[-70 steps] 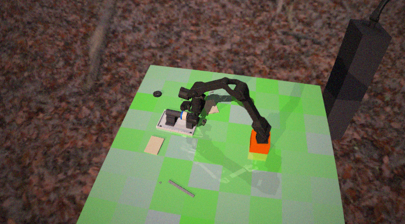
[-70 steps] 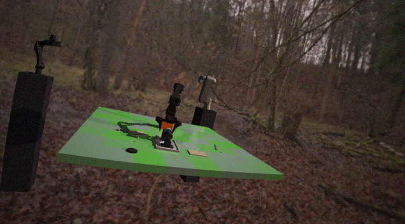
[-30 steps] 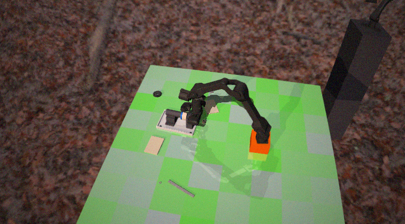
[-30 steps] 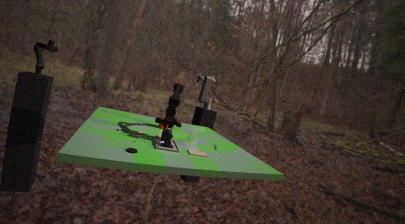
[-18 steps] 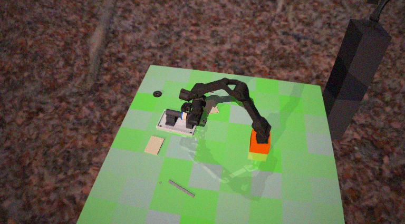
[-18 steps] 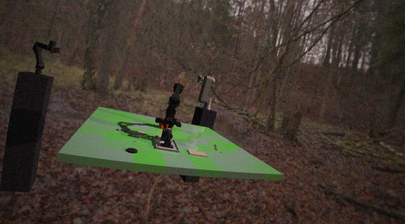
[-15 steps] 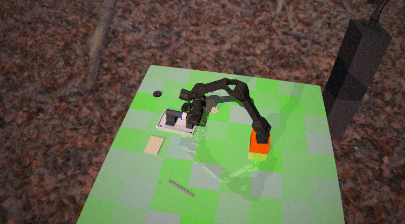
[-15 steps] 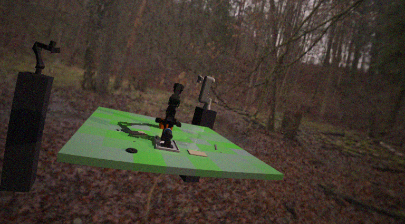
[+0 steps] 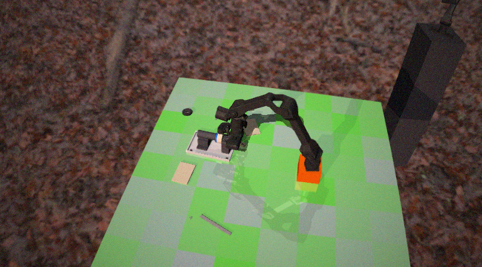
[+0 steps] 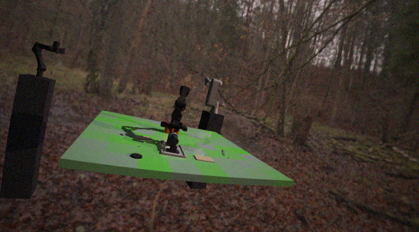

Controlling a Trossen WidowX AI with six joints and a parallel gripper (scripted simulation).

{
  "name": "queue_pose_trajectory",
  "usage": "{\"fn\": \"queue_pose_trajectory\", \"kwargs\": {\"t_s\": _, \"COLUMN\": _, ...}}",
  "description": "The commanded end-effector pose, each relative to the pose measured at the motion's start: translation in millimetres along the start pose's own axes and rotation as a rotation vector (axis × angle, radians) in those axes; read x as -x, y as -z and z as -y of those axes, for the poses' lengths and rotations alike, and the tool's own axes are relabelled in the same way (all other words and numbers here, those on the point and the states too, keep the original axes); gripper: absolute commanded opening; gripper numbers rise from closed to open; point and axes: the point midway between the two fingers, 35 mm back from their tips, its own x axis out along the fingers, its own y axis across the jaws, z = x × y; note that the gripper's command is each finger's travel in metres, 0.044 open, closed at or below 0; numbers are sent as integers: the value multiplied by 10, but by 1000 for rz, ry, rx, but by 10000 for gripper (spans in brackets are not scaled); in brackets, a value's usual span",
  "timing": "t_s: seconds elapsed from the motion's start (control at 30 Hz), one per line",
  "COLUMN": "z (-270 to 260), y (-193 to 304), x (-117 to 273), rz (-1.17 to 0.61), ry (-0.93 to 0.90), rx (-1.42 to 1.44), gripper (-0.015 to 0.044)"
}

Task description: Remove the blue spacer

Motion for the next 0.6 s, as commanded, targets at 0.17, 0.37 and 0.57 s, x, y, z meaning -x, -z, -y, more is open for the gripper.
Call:
{"fn": "queue_pose_trajectory", "kwargs": {"t_s": 0.17, "z": 4, "y": 20, "x": -4, "rz": -2, "ry": 3, "rx": 3, "gripper": 0}}
{"fn": "queue_pose_trajectory", "kwargs": {"t_s": 0.37, "z": 4, "y": 27, "x": -4, "rz": -3, "ry": 3, "rx": 3, "gripper": 0}}
{"fn": "queue_pose_trajectory", "kwargs": {"t_s": 0.57, "z": 4, "y": 35, "x": -4, "rz": -3, "ry": 3, "rx": 3, "gripper": 0}}
